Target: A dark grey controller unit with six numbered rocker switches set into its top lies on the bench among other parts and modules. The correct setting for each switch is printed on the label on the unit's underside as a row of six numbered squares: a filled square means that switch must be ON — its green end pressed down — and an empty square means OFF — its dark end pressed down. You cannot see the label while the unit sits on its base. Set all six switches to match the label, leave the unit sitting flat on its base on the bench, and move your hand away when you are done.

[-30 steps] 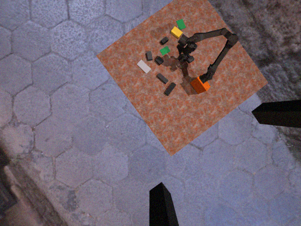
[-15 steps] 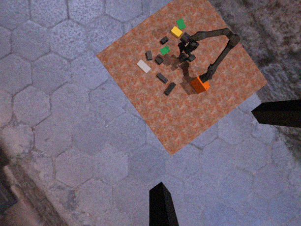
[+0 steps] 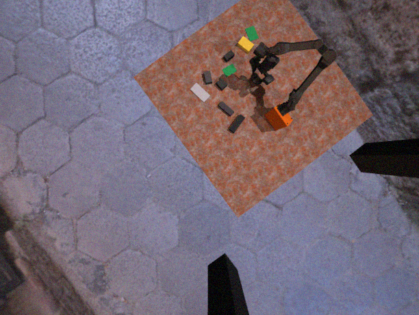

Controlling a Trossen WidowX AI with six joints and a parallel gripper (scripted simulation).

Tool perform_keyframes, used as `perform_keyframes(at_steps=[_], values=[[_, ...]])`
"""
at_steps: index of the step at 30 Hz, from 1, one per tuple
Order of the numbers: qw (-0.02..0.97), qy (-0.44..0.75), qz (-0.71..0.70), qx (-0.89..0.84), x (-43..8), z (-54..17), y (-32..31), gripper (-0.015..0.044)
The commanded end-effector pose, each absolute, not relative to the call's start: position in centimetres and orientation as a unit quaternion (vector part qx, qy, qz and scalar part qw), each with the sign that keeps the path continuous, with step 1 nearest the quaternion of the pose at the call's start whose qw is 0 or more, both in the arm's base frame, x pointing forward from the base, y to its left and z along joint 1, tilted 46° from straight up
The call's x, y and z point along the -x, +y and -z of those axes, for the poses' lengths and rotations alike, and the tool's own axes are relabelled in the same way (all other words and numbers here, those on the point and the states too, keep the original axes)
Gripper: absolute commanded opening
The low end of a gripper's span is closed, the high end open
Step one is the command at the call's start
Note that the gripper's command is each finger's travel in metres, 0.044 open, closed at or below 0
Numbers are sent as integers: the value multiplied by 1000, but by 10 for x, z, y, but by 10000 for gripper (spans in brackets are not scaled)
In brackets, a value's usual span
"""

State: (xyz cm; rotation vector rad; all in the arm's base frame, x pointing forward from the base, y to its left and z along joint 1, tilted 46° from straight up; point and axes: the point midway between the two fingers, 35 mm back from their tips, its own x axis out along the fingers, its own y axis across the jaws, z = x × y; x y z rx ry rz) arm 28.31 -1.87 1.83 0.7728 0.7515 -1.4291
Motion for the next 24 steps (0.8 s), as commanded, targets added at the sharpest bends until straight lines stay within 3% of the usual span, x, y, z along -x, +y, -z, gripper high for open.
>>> perform_keyframes(at_steps=[1, 24], values=[[624, 327, 625, -336, -283, -23, -26, 338], [616, 342, 617, -351, -283, -40, -38, 338]])
